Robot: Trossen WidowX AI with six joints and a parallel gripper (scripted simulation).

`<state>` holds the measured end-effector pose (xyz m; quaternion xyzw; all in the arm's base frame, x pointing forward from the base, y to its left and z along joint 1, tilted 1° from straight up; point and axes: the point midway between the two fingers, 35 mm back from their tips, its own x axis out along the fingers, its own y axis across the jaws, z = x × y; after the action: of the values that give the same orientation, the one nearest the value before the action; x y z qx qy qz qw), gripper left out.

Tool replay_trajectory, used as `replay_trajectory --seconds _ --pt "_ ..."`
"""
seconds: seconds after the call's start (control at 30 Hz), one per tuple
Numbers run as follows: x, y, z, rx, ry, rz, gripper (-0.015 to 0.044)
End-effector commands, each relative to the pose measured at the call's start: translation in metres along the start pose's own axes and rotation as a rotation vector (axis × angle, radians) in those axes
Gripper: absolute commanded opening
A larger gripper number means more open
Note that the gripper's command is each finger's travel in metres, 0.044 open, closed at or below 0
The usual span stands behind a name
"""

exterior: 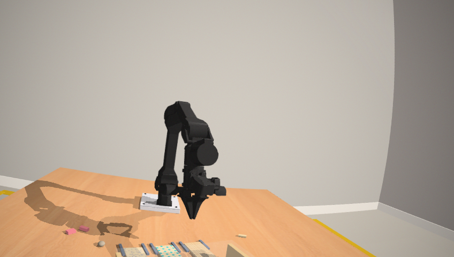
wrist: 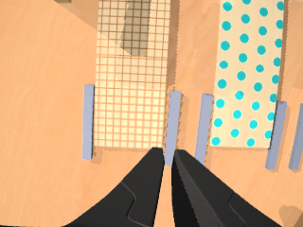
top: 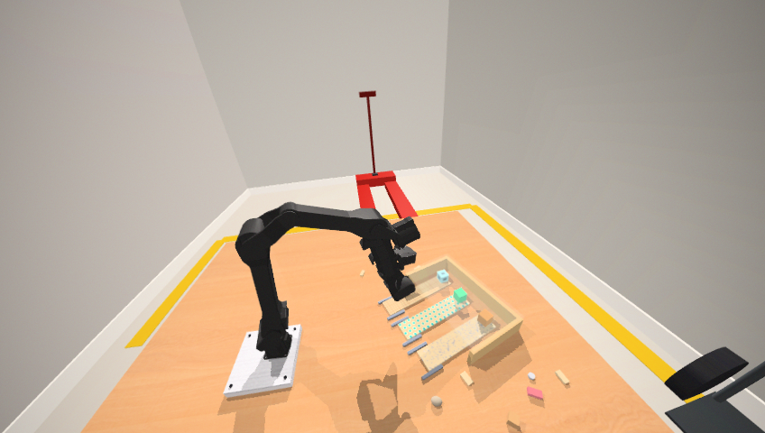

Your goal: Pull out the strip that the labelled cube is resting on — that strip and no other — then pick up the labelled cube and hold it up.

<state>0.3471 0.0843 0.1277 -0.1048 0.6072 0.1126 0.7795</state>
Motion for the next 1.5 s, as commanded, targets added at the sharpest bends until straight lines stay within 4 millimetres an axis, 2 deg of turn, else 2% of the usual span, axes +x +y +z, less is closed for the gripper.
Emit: replay_trajectory --seconds 0.0,0.3,1.47 --pt "0.024 0.016 -0.001 -0.061 0.188 0.02 0.0" --pt "0.027 0.017 -0.001 -0.063 0.196 0.021 0.0" --pt "0.084 0.02 -0.011 -0.063 0.196 0.021 0.0"
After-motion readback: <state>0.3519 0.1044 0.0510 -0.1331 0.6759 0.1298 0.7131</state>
